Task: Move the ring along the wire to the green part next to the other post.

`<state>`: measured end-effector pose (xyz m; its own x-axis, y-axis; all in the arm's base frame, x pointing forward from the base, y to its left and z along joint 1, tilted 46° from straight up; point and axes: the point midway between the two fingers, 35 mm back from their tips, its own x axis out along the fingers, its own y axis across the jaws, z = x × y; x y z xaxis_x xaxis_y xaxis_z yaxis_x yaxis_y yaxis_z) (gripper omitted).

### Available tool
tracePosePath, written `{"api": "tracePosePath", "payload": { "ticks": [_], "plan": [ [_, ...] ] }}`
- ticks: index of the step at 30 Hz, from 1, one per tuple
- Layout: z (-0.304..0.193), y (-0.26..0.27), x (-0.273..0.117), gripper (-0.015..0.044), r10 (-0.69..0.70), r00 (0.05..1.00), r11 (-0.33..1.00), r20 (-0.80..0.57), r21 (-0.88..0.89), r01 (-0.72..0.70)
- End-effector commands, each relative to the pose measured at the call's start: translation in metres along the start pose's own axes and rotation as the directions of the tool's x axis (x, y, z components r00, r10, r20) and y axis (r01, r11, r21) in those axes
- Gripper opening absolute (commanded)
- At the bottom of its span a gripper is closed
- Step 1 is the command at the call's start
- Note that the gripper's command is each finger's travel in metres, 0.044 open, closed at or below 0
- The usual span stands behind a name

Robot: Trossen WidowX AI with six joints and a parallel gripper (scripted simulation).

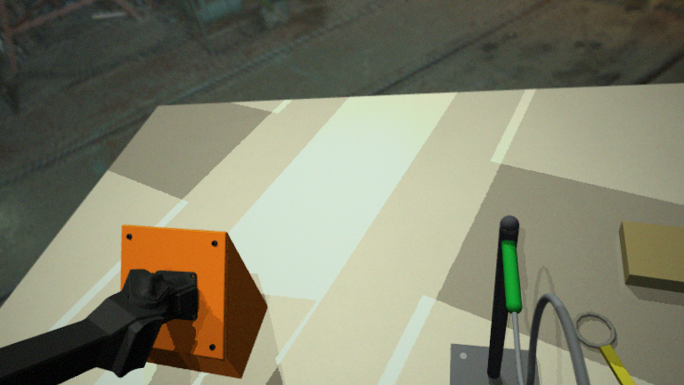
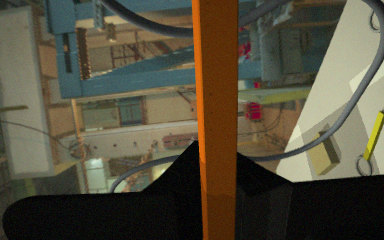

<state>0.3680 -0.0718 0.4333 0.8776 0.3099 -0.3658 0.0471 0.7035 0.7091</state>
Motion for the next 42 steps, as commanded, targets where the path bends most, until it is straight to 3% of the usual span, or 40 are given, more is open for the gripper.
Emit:
{"api": "tracePosePath", "payload": {
  "ticks": [1,20,42],
  "plan": [
    [0.001,-0.006,0.001,-0.0150,-0.045,0.999,0.996,0.003,-0.077,0.046],
    [0.009,-0.036,-0.003,-0.0150,-0.266,0.960,0.847,0.086,-0.455,0.275],
    [0.033,-0.062,-0.015,-0.0150,-0.436,0.854,0.441,0.285,-0.759,0.479]
  ]
}}
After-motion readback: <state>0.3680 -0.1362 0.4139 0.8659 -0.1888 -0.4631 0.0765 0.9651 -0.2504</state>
